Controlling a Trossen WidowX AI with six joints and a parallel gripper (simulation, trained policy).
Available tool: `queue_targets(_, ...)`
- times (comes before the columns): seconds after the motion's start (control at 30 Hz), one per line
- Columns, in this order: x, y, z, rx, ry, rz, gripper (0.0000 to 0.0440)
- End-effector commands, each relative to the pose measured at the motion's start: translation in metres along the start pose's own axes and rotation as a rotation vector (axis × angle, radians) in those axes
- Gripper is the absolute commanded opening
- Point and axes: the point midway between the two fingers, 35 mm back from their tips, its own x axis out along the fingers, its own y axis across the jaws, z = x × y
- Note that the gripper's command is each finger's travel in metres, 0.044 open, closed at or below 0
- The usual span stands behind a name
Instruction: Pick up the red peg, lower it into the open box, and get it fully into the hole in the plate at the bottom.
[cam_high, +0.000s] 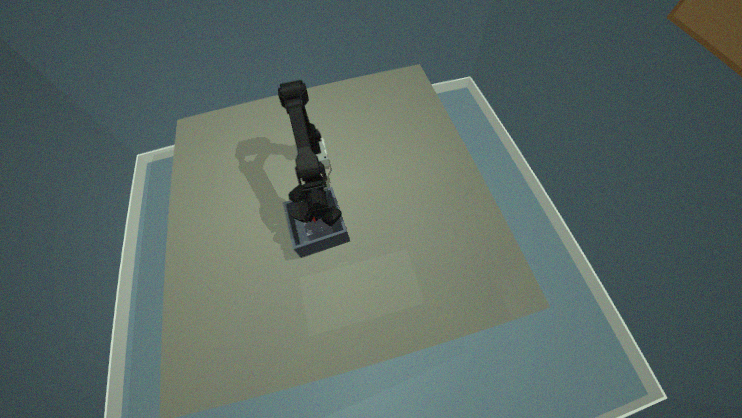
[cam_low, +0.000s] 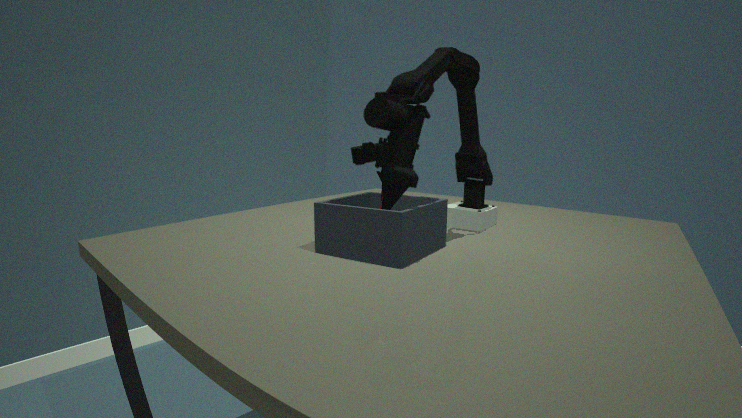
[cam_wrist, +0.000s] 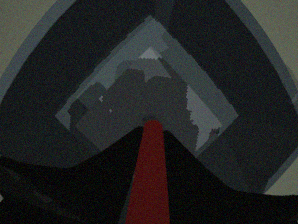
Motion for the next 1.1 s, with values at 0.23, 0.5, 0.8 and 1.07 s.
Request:
queue_targets(0.23,0.017,0.0,0.007,-0.061,0.057,0.012,0.0183)
queue_targets(0.5,0.006,0.017,0.032,-0.06,0.07,0.059,0.039)
queue_targets(0.8,-0.011,0.045,0.054,-0.079,0.097,0.139,0.044)
queue_targets(1.07,-0.029,0.073,0.07,-0.093,0.083,0.218,0.044)
